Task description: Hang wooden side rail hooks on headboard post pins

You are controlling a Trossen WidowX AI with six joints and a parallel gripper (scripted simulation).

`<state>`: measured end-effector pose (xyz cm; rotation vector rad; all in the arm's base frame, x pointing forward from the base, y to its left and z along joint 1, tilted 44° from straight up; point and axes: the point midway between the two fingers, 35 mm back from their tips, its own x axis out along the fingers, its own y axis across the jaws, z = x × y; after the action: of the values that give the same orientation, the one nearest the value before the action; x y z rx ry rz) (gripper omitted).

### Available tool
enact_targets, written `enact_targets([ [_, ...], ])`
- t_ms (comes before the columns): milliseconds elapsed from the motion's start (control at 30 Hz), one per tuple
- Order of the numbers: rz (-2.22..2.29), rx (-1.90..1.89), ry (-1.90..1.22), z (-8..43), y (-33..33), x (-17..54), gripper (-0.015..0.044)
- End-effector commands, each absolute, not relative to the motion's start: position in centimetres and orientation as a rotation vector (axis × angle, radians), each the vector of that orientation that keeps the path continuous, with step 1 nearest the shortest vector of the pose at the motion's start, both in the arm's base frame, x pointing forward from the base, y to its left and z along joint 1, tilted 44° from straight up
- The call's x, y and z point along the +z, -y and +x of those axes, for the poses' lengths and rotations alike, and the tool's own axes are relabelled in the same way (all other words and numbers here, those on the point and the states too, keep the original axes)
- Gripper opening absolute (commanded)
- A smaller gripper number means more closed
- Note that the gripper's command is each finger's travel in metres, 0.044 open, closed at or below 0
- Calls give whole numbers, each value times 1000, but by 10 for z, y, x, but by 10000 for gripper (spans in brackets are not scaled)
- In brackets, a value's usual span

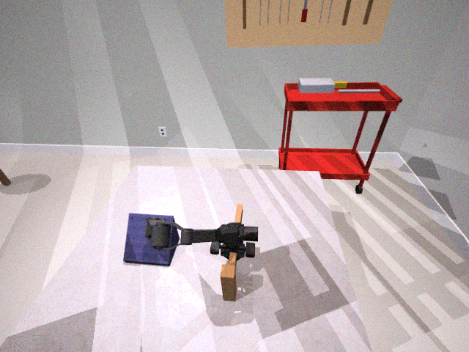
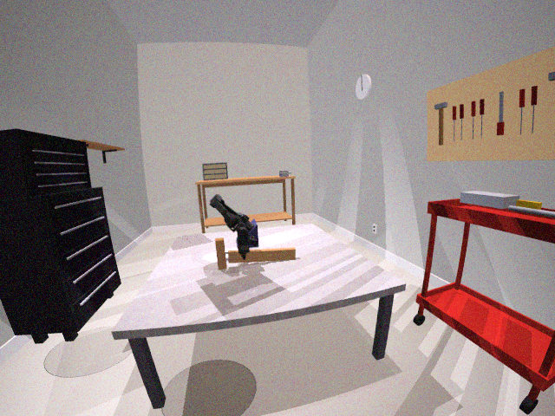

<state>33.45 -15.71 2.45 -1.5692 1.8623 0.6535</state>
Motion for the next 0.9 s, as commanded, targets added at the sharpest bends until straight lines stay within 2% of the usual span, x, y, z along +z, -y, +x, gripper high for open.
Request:
enact_targets([
  [0,-1577,647,-1848,337,156,29,0],
  [867,-1577,647,-1848,338,157,32,0],
])
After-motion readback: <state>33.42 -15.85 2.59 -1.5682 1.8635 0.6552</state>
